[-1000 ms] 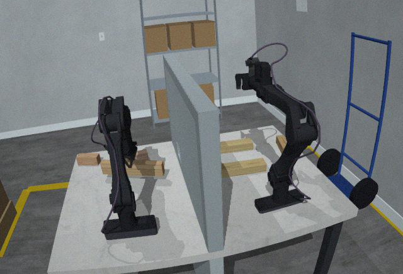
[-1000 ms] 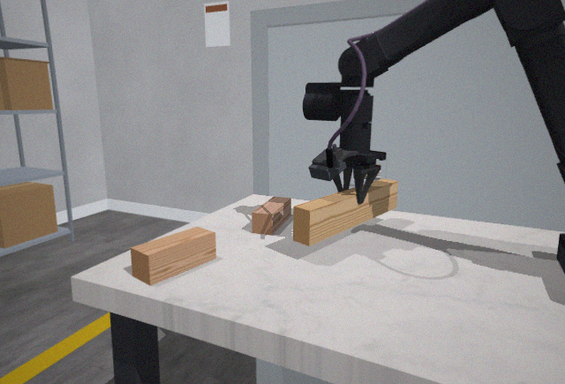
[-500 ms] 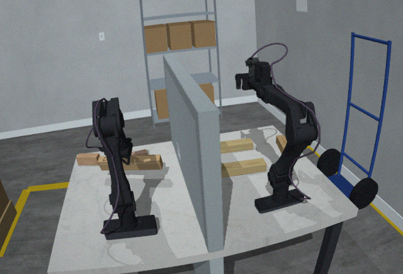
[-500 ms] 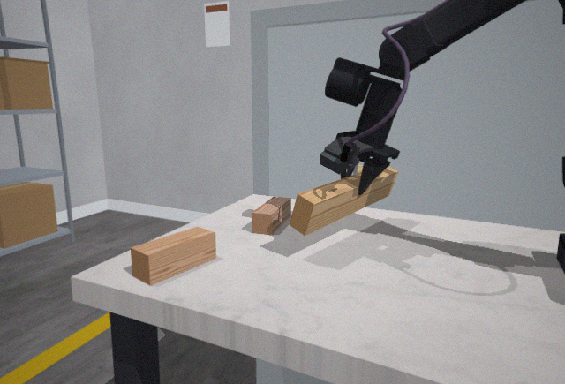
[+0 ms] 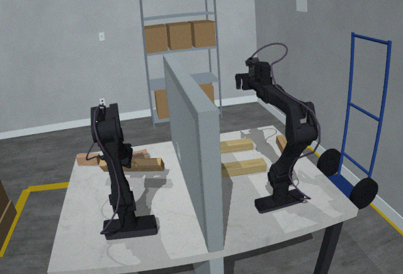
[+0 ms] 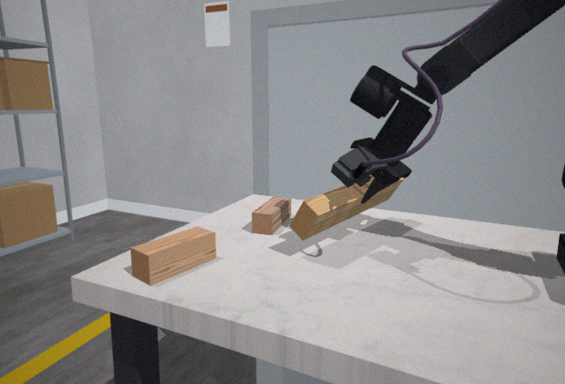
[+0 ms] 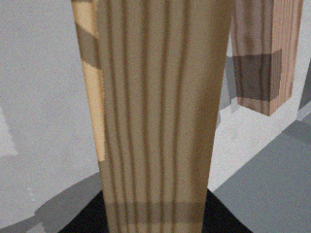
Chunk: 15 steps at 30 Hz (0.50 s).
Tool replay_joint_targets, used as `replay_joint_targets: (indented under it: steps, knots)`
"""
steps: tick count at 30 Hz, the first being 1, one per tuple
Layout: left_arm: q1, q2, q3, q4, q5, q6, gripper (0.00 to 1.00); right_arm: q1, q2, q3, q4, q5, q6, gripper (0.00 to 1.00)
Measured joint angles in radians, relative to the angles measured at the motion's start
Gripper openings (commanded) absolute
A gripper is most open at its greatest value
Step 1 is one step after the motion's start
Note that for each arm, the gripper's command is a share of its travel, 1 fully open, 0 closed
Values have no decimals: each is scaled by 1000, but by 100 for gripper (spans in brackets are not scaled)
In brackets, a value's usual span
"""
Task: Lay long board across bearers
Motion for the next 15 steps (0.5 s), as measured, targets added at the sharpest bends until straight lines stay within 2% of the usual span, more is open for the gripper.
replay_joint_targets:
  steps: [15]
  knots:
    - [39, -51, -309, 422, 75, 7, 0, 0, 0, 0, 0, 0, 0, 100]
